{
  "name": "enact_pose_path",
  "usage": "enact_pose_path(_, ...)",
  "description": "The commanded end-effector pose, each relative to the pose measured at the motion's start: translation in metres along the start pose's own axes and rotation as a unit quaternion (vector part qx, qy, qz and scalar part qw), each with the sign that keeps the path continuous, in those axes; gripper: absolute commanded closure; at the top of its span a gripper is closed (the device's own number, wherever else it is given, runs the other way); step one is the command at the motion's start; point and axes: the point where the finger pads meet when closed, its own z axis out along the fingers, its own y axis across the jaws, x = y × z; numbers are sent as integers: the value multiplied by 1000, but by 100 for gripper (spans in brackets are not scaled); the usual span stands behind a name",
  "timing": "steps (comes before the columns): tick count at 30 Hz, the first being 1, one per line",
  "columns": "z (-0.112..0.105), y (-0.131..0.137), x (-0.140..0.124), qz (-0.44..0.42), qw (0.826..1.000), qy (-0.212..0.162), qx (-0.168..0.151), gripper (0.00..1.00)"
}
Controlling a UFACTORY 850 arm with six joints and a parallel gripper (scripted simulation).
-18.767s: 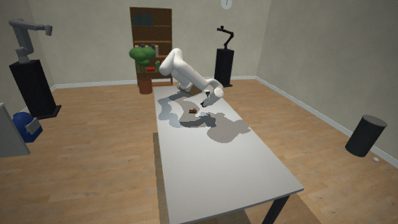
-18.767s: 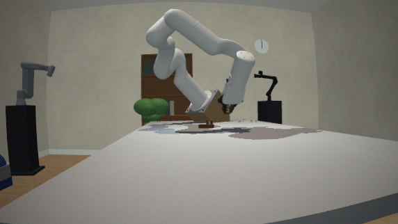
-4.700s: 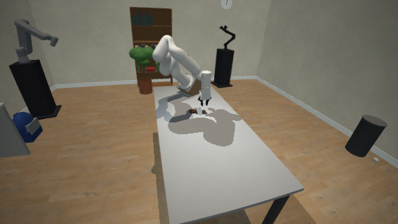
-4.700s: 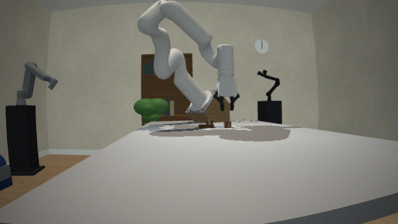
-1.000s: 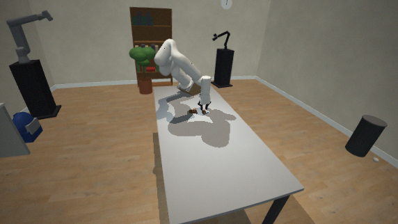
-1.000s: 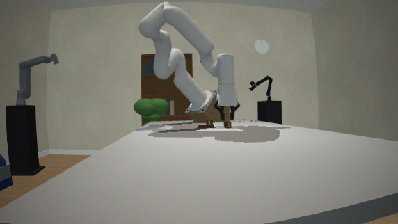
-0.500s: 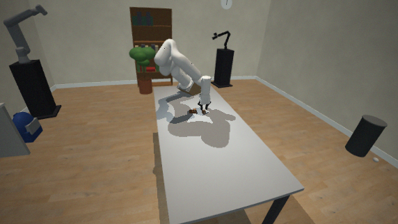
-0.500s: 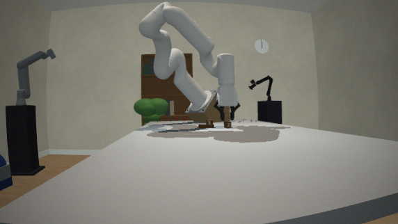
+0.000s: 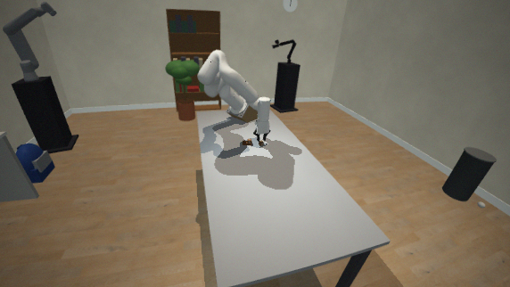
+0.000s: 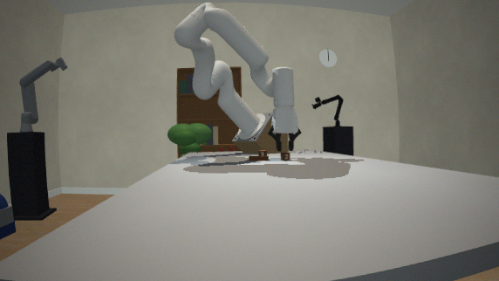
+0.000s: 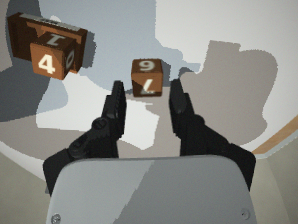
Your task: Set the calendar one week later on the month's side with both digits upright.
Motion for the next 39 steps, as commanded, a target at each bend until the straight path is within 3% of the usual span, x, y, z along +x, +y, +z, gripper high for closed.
enact_pose_path(1, 0, 0, -1, 0, 1000, -1, 0, 53)
enact_pose_path(26, 24, 0, -1, 0, 1000, -1, 0, 53)
enact_pose_path(39, 26, 0, -1, 0, 1000, -1, 0, 53)
